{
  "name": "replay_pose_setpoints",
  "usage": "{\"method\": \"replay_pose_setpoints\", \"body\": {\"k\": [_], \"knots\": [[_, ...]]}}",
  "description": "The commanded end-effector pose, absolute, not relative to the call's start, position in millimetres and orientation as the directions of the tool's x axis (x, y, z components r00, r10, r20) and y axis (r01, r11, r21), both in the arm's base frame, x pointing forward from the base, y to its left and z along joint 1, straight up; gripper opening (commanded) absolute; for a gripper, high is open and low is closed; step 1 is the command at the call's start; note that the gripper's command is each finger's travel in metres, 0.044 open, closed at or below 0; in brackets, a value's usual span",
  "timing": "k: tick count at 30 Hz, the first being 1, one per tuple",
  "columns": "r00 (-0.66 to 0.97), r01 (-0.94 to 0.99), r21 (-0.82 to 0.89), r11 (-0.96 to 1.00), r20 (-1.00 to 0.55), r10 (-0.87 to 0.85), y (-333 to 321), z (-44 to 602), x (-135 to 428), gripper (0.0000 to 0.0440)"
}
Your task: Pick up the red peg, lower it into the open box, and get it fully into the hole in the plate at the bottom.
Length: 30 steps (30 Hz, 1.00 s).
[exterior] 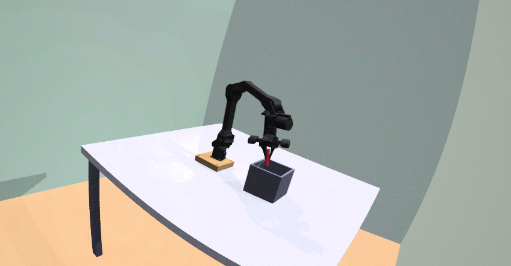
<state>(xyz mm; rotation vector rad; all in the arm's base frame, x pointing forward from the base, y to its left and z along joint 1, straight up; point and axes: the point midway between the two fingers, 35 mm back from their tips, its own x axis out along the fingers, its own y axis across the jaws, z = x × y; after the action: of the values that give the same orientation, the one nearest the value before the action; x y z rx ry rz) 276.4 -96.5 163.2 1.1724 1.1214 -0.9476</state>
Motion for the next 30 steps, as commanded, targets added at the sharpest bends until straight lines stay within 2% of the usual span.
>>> {"method": "replay_pose_setpoints", "body": {"k": [1,30], "knots": [[0.193,0.966,0.193,0.170,-0.981,0.014,-102.7,153.8,280.6,0.0000],[0.172,0.939,0.186,0.289,-0.982,0.071,-110.4,83.8,313.0,0.0000]]}}
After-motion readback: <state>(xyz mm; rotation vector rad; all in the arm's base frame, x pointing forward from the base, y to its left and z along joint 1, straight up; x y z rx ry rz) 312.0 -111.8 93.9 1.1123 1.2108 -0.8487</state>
